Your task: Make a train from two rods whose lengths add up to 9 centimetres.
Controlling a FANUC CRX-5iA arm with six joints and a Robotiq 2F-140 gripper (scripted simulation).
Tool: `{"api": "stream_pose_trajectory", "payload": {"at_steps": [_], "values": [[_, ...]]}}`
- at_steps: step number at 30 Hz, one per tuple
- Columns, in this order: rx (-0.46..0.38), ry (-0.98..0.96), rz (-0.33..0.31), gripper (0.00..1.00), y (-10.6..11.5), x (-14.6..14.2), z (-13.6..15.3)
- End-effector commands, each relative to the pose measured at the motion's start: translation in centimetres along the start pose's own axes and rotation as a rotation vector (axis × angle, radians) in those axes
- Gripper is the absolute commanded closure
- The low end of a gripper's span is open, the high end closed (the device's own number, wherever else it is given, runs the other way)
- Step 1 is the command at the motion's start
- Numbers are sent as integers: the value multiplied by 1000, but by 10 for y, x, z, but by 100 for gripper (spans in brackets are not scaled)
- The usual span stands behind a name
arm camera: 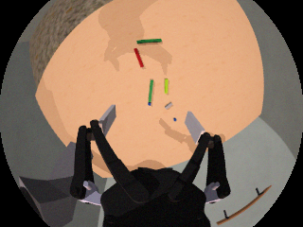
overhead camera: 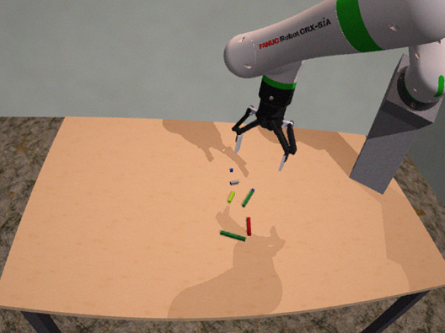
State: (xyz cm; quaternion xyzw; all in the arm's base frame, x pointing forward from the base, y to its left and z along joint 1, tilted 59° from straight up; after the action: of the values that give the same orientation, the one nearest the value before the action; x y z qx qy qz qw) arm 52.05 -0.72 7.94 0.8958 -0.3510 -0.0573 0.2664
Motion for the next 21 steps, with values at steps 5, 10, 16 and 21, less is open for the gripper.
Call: {"api": "stream_pose_trajectory", "payload": {"at_steps": [5, 10, 16, 21], "values": [[0, 0, 0, 0, 16, 0, 0], [0, 0, 0, 0, 16, 0, 0], [0, 0, 0, 0, 16, 0, 0], [0, 0, 0, 0, 16, 0, 0]]}}
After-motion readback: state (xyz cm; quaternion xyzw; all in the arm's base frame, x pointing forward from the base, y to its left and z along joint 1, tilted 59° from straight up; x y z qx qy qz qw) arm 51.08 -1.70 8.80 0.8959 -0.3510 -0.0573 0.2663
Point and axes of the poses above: the point where the finger pads meet when closed, its own y axis back along the fingers, its own x axis across the jaws, z = x × y, the point moved 7 cm from there along y, back along the fingers
